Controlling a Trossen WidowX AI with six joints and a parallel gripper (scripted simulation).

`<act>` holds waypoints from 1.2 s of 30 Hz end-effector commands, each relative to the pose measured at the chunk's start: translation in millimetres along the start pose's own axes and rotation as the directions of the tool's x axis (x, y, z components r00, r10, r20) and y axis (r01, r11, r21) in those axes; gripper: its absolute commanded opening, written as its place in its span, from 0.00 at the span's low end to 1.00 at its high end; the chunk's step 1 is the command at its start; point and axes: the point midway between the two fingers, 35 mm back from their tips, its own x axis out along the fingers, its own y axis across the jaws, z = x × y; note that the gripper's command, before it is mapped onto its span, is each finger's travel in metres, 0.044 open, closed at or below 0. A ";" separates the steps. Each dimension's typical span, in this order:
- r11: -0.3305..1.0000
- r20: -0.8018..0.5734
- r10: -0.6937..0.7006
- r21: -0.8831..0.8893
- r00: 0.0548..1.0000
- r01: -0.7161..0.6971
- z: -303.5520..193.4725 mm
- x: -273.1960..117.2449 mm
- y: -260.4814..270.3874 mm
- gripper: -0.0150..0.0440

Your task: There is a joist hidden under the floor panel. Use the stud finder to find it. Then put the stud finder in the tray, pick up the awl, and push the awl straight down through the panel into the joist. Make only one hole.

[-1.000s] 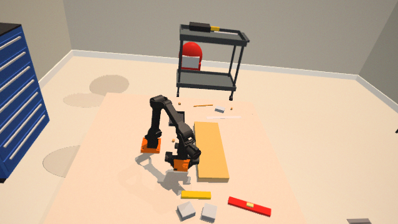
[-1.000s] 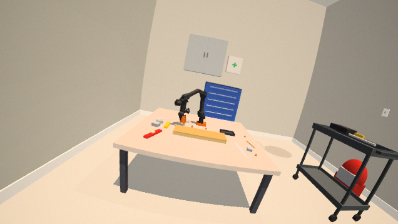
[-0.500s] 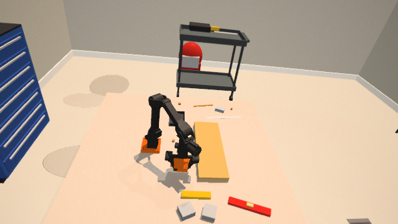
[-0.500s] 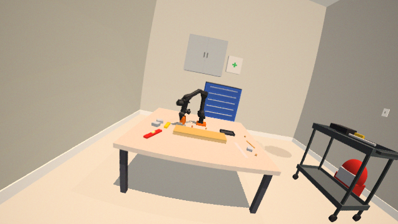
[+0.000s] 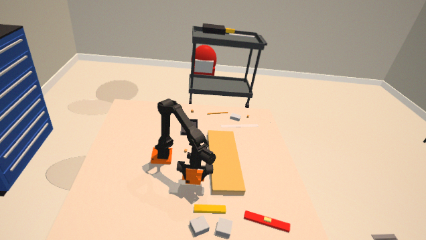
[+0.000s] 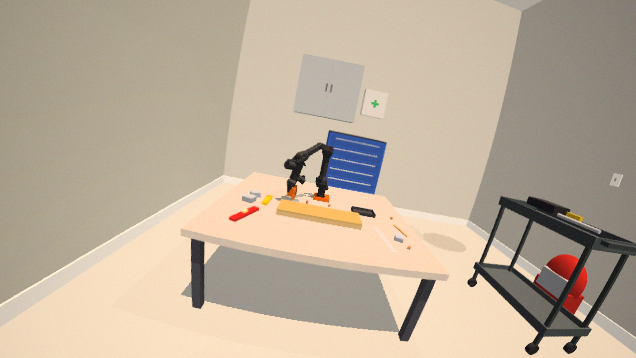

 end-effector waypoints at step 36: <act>1.000 -0.244 -0.002 0.008 0.970 0.004 5.9 -0.5 -0.1 0.25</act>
